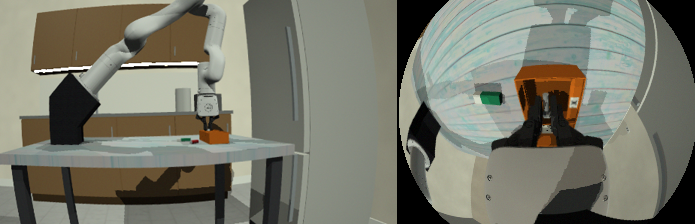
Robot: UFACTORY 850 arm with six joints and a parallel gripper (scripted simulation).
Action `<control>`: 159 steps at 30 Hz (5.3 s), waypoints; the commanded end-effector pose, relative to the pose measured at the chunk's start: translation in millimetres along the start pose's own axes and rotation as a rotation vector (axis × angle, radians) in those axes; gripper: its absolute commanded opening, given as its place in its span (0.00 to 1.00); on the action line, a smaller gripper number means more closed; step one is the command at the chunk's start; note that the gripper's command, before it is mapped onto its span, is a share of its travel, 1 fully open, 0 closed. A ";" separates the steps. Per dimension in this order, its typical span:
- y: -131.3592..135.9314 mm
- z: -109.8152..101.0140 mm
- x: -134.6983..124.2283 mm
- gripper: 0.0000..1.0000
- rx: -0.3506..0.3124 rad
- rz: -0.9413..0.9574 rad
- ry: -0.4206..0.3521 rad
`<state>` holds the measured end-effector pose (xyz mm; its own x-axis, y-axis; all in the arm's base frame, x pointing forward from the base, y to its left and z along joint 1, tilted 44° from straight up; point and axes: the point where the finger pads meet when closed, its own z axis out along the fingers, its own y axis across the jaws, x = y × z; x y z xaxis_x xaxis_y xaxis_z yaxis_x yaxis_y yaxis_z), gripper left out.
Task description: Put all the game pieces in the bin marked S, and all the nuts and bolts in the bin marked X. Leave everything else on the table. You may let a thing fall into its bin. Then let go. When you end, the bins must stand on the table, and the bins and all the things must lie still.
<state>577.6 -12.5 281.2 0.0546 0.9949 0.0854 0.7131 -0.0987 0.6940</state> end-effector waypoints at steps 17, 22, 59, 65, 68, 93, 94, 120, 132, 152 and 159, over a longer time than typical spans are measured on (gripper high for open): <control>-0.4 22.4 0.2 0.00 -0.001 0.000 -0.001; -0.7 22.4 0.2 0.00 -0.001 0.000 -0.001; -0.9 3.8 0.3 0.29 -0.001 0.000 -0.001; -0.9 -4.2 0.4 0.29 -0.001 0.000 -0.001; -0.9 -11.9 0.3 0.29 -0.001 0.000 -0.001; -1.1 -60.9 0.3 1.00 -0.002 0.000 -0.001; -1.1 -64.9 0.3 1.00 -0.002 0.000 -0.001; -1.1 -157.1 0.4 1.00 -0.002 0.000 -0.001; -1.1 -158.2 0.4 1.00 -0.002 0.000 -0.001; -1.1 -158.2 0.4 1.00 -0.002 0.000 -0.001; -1.1 -158.2 0.4 1.00 -0.002 0.000 -0.001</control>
<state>466.1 -15.2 392.7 0.0933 0.9945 0.0475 0.7005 -0.0995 0.7066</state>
